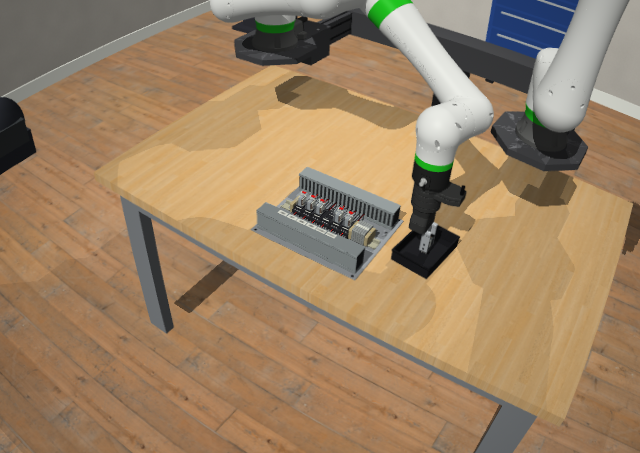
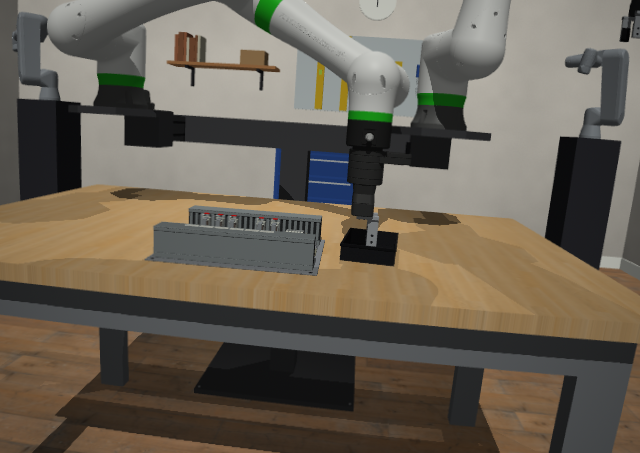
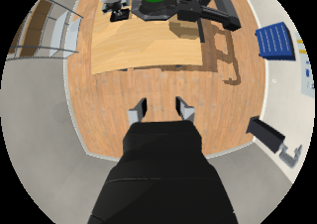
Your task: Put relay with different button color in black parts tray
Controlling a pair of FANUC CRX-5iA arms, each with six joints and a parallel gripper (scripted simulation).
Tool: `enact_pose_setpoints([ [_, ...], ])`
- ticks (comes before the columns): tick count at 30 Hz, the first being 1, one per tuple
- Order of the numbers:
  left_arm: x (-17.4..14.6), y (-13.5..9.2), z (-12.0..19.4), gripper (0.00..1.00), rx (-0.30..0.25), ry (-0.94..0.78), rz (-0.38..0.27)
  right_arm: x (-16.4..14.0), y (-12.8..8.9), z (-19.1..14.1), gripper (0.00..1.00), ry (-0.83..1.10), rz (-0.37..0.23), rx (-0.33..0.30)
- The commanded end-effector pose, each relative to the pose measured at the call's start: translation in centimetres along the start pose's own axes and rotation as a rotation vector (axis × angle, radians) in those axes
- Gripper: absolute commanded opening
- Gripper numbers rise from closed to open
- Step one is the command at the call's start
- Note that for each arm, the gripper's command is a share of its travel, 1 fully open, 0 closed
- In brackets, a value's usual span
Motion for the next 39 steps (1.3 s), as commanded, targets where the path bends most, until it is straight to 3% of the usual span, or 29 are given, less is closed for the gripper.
enact_pose_setpoints([
  [1, 0.01, -0.09, -0.02, 1.00, -0.001, 0.000, -0.002, -0.09, -0.18, 0.07, 0.00, 0.000, 0.002, 0.002],
  [18, 0.01, -0.09, -0.02, 1.00, -0.001, 0.000, -0.002, -0.09, -0.18, 0.07, 0.00, 0.000, 0.002, 0.002],
  [19, 0.01, -0.09, -0.02, 1.00, -0.001, 0.000, -0.002, -0.09, -0.18, 0.07, 0.98, 0.000, 0.002, 0.002],
  [39, 0.01, -0.09, -0.02, 1.00, -0.001, 0.000, -0.002, -0.09, -0.18, 0.07, 0.98, 0.000, 0.002, 0.002],
])
Point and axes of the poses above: on each arm, the point where the finger pads meet when closed, its own y axis out along the fingers, its own z axis across the jaws, x = y × z, the point moved 6 cm from there along -y, back along the fingers, and after that the axes turned 12 degrees about -y, right-handed, at the moved point
